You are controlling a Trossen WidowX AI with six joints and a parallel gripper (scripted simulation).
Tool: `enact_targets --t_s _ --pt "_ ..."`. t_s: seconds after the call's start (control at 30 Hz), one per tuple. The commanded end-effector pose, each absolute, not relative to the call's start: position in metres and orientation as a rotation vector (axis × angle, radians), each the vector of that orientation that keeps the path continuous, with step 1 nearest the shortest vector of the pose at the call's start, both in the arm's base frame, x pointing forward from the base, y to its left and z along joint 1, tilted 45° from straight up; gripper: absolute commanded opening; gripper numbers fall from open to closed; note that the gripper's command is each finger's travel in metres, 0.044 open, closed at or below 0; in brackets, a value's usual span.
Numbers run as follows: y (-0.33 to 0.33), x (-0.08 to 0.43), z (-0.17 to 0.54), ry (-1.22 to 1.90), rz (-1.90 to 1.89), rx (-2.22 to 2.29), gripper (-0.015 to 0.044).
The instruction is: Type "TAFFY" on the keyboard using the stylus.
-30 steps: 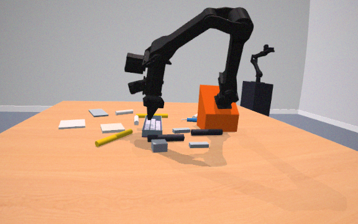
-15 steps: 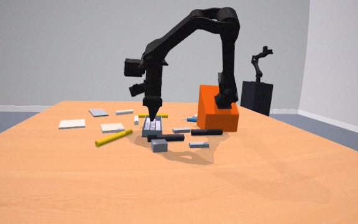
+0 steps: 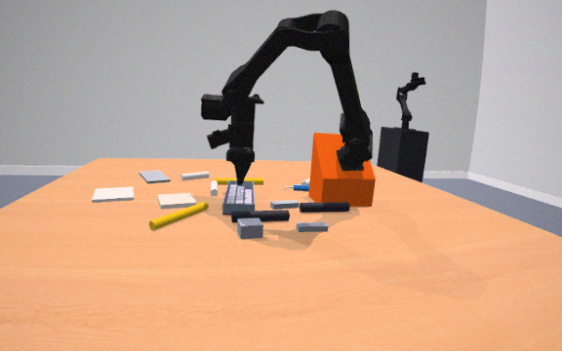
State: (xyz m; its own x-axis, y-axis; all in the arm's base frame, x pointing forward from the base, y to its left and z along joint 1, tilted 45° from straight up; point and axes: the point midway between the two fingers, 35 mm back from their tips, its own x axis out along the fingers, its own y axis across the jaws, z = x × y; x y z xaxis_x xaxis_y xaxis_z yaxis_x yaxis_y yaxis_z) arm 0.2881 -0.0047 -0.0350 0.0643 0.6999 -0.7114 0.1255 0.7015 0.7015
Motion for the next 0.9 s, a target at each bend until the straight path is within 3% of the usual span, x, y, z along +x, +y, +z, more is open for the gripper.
enact_targets --t_s 0.0,0.43,0.87 --pt "-0.027 0.285 -0.057 1.475 0.486 0.721 0.0" --pt "-0.051 0.278 -0.082 1.475 0.488 0.721 0.0" --pt "-0.026 0.249 -0.061 1.477 0.489 0.723 0.0"
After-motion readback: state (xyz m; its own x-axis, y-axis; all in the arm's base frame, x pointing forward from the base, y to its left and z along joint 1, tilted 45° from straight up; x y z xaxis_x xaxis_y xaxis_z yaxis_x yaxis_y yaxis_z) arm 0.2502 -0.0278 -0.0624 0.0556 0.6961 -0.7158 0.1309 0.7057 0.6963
